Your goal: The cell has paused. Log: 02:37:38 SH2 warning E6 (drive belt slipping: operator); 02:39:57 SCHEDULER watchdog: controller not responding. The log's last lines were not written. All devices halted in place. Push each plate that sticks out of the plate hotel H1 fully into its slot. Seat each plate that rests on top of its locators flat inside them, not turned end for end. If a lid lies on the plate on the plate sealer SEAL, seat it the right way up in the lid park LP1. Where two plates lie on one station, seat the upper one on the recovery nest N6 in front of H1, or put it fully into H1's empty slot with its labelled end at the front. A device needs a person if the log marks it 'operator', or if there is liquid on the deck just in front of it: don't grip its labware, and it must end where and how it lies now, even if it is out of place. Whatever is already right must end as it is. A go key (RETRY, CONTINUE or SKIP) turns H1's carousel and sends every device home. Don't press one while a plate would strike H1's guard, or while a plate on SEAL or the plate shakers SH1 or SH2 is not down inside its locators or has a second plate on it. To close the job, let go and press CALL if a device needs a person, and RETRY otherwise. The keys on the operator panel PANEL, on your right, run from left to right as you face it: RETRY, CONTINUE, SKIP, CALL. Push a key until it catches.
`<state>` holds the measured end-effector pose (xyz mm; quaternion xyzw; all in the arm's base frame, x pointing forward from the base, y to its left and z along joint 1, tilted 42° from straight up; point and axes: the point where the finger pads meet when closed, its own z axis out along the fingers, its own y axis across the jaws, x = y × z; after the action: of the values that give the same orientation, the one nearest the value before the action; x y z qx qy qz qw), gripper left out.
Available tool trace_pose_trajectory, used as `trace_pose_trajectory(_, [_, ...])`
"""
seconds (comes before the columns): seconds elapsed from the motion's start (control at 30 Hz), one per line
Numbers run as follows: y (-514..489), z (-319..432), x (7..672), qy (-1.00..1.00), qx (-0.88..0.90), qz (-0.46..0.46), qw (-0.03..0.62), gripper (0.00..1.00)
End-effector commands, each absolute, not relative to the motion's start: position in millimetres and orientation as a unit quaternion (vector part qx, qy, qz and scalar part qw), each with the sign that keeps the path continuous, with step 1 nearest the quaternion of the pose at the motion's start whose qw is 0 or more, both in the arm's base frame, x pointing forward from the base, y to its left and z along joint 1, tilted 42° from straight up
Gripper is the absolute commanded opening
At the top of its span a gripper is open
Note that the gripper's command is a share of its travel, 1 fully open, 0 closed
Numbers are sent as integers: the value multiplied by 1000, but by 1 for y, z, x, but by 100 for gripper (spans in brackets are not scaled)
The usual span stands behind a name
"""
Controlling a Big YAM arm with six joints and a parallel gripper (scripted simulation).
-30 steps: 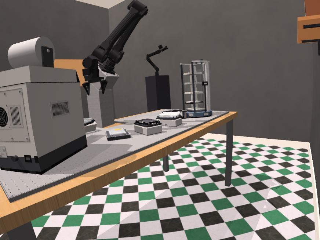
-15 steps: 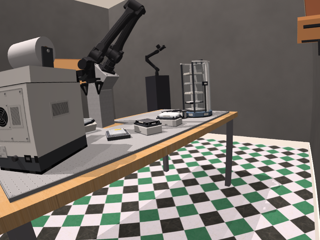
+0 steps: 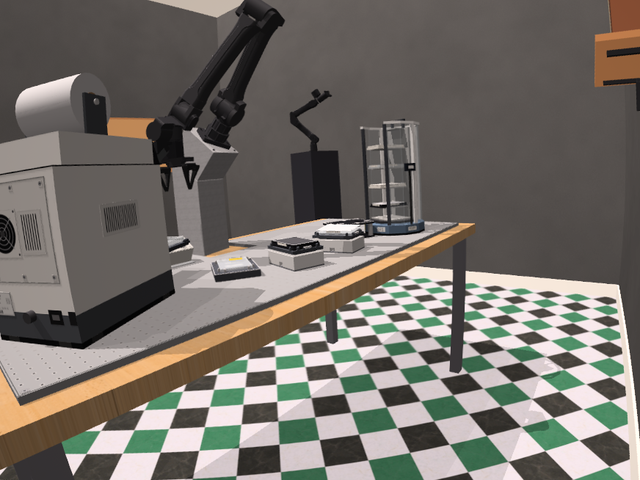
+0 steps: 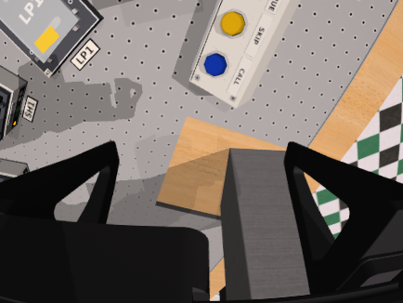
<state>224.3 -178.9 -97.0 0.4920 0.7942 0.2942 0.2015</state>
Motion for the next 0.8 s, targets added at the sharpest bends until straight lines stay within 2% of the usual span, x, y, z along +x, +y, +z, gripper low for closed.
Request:
trace_pose_trajectory(0.0, [-186, -104, 214, 799, 482, 287, 216, 100])
trace_pose_trajectory(0.77, [-182, -106, 215, 886, 294, 238, 269, 100])
